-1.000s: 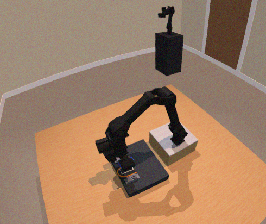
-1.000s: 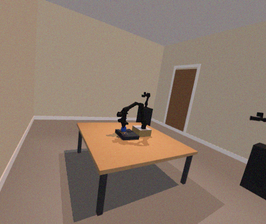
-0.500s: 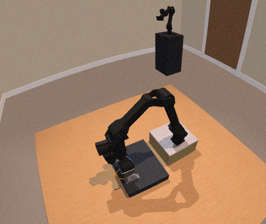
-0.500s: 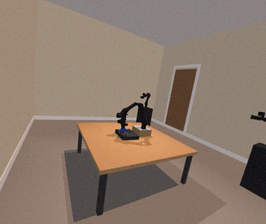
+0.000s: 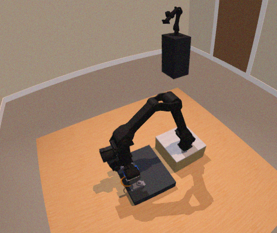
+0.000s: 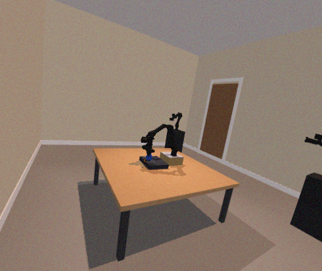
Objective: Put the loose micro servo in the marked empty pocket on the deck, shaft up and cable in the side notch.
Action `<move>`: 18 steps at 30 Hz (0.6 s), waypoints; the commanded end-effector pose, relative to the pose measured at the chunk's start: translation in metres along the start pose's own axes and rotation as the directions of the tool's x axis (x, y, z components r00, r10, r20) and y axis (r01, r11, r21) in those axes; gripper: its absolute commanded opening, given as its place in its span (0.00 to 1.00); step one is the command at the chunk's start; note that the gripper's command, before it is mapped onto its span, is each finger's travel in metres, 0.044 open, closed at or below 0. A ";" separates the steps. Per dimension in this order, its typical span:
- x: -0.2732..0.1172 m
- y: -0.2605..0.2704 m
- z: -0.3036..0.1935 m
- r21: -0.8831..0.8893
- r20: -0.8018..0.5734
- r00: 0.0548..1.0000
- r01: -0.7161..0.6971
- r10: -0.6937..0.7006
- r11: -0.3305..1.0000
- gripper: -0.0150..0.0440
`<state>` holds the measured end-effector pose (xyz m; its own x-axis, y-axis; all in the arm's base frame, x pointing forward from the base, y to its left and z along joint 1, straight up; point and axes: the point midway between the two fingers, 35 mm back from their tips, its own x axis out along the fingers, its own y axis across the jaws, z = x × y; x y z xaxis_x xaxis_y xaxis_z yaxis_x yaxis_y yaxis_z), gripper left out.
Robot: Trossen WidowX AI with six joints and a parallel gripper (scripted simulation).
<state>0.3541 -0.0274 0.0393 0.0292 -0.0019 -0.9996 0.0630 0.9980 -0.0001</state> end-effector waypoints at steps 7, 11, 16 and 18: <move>0.008 0.000 0.000 0.004 0.000 1.000 0.000 0.000 1.000 0.25; 0.011 0.000 0.000 0.004 0.000 1.000 0.000 0.000 1.000 0.25; 0.014 0.000 0.000 0.004 0.000 1.000 0.000 0.000 1.000 0.25; 0.016 0.000 0.000 0.004 0.000 1.000 0.000 0.000 1.000 0.25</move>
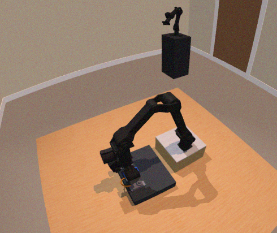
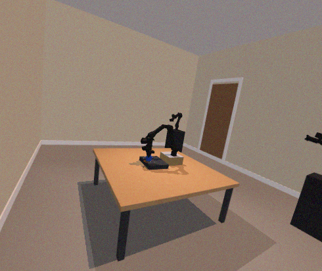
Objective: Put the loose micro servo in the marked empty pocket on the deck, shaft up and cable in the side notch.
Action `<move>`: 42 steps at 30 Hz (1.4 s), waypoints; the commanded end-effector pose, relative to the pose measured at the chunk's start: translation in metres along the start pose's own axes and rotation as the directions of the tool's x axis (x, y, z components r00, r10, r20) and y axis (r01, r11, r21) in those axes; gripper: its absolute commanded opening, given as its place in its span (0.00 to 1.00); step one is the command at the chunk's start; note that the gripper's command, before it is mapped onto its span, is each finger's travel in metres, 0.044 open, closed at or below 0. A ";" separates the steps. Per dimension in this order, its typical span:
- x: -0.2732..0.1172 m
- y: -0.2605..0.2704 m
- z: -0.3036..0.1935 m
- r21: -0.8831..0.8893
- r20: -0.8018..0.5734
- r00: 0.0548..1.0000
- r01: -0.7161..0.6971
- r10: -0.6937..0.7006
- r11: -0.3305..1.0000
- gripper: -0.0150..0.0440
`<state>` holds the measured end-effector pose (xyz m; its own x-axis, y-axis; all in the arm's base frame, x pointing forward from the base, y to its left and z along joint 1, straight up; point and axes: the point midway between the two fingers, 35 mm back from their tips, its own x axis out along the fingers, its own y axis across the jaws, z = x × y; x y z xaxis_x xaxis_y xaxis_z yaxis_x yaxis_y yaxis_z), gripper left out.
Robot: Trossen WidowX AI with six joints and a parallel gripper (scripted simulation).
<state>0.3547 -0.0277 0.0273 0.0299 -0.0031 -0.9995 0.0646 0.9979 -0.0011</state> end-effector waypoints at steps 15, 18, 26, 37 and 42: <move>0.014 0.000 -0.001 0.002 -0.001 1.000 -0.002 0.002 1.000 0.25; 0.016 0.000 -0.001 0.002 -0.001 1.000 -0.002 0.002 1.000 0.25; 0.021 0.000 -0.001 0.002 -0.001 1.000 -0.002 0.002 1.000 0.25; 0.028 0.000 -0.001 0.002 -0.001 1.000 -0.002 0.002 1.000 0.25; 0.032 0.000 -0.001 0.002 -0.001 1.000 -0.002 0.002 1.000 0.25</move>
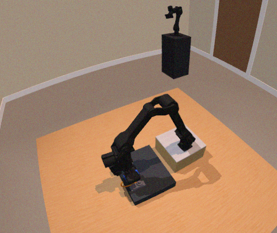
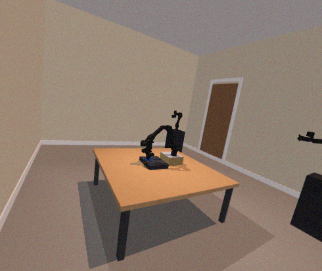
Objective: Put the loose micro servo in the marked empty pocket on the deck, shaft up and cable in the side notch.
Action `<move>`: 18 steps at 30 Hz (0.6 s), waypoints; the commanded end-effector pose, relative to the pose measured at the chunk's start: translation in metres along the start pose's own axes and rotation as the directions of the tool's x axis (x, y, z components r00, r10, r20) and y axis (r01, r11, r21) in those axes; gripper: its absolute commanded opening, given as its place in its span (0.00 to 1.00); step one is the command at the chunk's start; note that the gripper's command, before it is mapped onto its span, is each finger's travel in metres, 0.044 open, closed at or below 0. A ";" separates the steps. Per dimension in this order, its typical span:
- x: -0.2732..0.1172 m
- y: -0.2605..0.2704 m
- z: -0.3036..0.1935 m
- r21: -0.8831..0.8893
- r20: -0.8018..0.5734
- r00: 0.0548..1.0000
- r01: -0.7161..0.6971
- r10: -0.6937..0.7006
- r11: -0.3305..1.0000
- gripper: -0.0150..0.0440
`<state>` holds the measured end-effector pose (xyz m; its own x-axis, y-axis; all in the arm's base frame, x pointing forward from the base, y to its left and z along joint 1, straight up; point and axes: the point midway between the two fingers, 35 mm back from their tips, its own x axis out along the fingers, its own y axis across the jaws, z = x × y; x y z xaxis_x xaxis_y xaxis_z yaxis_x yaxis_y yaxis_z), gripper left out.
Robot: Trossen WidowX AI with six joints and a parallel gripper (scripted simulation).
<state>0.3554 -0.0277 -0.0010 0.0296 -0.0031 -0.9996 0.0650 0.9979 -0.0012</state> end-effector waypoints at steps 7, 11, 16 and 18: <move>0.008 0.000 -0.001 0.002 -0.001 1.000 -0.002 0.002 1.000 0.25; 0.006 0.000 0.000 0.002 -0.001 1.000 -0.002 0.002 1.000 0.39; 0.006 0.000 0.000 0.002 -0.001 1.000 -0.002 0.002 1.000 0.57; 0.003 0.000 0.000 0.002 -0.001 1.000 -0.002 0.002 1.000 0.57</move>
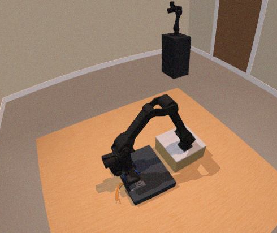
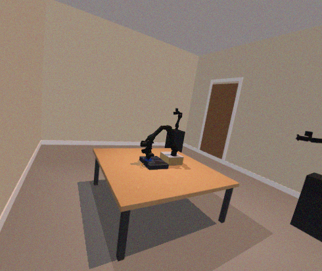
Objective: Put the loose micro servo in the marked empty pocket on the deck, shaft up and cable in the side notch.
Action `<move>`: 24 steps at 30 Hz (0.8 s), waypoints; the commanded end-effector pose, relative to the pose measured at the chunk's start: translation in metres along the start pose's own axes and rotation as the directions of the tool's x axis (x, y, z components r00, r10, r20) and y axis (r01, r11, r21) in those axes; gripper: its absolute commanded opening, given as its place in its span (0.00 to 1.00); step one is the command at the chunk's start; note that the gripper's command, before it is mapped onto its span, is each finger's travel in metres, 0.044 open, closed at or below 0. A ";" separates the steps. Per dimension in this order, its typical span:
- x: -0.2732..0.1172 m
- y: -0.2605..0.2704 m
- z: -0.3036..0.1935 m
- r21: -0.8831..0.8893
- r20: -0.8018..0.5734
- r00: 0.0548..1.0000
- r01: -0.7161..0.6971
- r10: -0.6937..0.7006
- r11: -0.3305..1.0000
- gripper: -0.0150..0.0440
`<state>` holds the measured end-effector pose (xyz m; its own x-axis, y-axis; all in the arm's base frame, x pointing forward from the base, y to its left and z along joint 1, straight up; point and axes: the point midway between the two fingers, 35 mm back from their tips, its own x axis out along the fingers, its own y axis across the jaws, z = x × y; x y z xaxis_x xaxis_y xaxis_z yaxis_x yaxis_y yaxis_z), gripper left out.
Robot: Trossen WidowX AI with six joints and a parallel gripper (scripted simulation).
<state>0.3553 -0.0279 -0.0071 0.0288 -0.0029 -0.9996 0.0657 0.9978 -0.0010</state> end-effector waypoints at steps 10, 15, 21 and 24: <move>-0.035 0.000 -0.007 0.001 0.000 1.000 -0.001 0.001 1.000 0.57; -0.036 0.000 -0.011 0.001 -0.003 1.000 0.000 0.000 1.000 0.66; -0.072 0.000 -0.059 0.000 -0.005 1.000 -0.002 0.002 1.000 0.93; -0.088 0.000 -0.087 0.001 -0.007 1.000 -0.003 0.003 1.000 1.00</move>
<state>0.3014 -0.0244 0.0606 0.0266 -0.0026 -0.9996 0.0683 0.9977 -0.0008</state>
